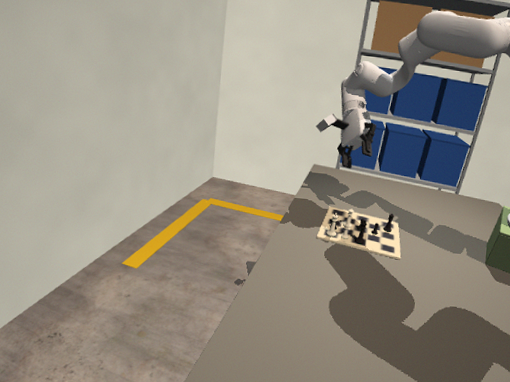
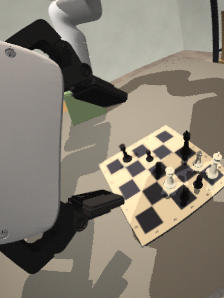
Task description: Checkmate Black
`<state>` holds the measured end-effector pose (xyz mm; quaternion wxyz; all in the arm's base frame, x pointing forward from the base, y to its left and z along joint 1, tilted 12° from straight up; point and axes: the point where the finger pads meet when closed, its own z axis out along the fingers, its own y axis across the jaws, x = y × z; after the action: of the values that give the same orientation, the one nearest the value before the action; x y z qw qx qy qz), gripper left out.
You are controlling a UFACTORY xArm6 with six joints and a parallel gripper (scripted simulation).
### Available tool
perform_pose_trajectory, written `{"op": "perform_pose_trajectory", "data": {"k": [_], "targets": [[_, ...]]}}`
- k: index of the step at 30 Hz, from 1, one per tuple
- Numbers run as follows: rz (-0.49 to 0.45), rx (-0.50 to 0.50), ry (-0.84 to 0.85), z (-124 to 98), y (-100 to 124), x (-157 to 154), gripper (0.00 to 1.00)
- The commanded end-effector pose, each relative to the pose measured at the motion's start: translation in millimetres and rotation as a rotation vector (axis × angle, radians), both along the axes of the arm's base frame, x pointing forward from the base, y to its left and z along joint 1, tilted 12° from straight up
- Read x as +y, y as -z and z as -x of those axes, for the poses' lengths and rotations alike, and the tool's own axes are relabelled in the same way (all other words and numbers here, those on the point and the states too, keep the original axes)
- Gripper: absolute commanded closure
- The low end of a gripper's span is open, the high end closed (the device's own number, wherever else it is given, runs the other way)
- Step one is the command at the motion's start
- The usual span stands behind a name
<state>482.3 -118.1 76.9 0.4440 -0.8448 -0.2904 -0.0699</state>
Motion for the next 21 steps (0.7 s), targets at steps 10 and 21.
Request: {"op": "perform_pose_trajectory", "data": {"k": [10, 21], "targets": [[-0.349, -0.38, 0.002, -1, 63, -54, 0.0], [-0.482, -0.704, 0.067, 12, 101, -87, 0.0]]}}
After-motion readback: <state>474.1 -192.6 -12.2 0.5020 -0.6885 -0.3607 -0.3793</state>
